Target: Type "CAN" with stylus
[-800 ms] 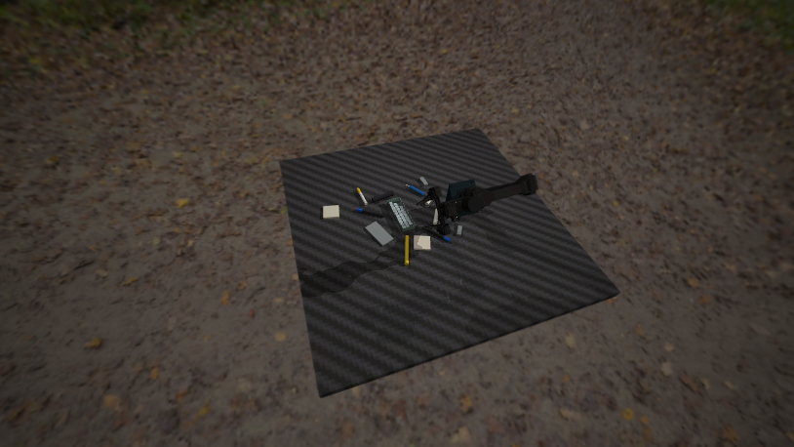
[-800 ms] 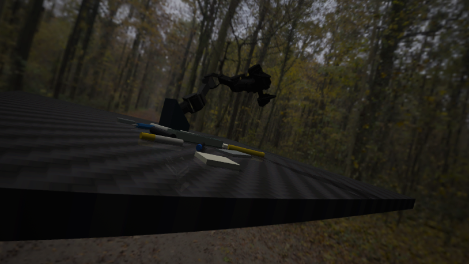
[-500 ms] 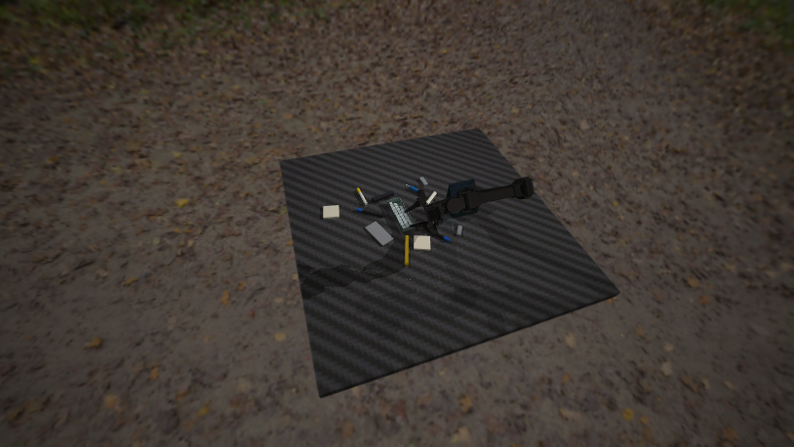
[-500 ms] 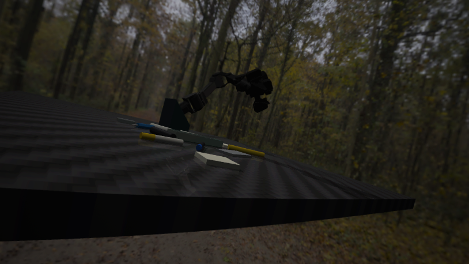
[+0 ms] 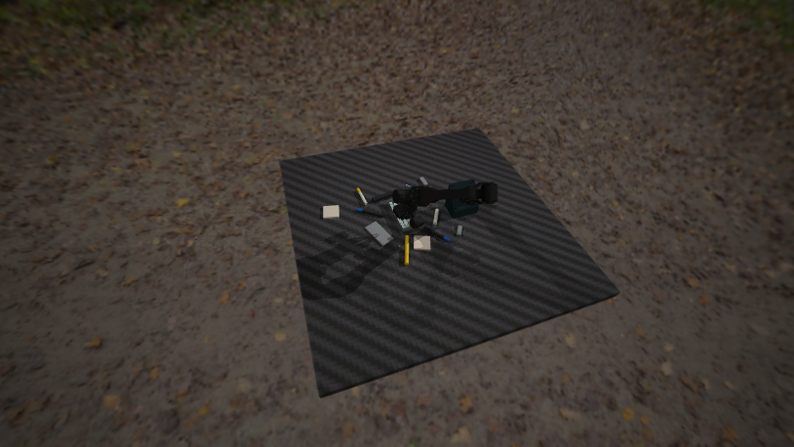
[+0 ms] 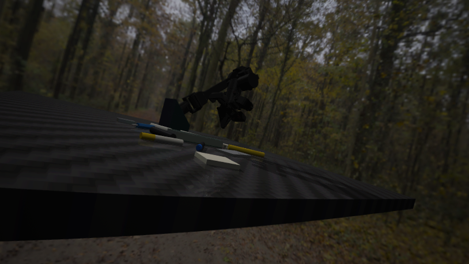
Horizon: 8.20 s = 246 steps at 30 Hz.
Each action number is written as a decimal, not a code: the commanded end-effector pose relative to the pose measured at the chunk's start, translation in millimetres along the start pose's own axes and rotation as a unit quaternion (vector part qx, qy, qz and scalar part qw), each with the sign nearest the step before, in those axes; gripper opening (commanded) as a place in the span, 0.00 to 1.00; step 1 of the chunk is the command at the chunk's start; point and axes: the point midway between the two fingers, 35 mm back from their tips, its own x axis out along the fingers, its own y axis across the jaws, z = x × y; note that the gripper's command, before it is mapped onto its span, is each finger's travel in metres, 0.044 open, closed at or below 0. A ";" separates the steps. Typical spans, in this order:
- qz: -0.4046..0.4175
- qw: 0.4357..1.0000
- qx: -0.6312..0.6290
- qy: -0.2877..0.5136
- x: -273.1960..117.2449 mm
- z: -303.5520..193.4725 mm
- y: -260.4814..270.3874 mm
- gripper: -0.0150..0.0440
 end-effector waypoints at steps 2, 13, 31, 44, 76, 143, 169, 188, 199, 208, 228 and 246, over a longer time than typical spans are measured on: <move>0.118 0.984 0.090 0.096 27.2 -32.1 -8.2 0.25; 0.132 0.980 0.102 0.105 29.7 -35.3 -8.7 0.25; 0.131 0.981 0.102 0.105 45.0 -50.2 -70.8 0.25; 0.129 0.981 0.101 0.104 59.3 -64.3 -131.1 0.25; 0.130 0.981 0.102 0.105 46.8 -88.7 -102.4 0.25; 0.034 0.955 0.291 0.055 4.7 -116.8 -120.5 0.51; -0.095 0.813 0.572 -0.055 22.9 -220.7 -181.9 0.51; -0.094 0.813 0.572 -0.055 34.6 -223.1 -178.0 0.51; -0.094 0.813 0.572 -0.055 41.0 -224.5 -175.7 0.51; -0.094 0.813 0.572 -0.055 45.8 -225.5 -174.0 0.51; -0.094 0.813 0.572 -0.055 57.1 -227.9 -170.0 0.51; -0.094 0.813 0.572 -0.055 67.6 -230.0 -166.6 0.51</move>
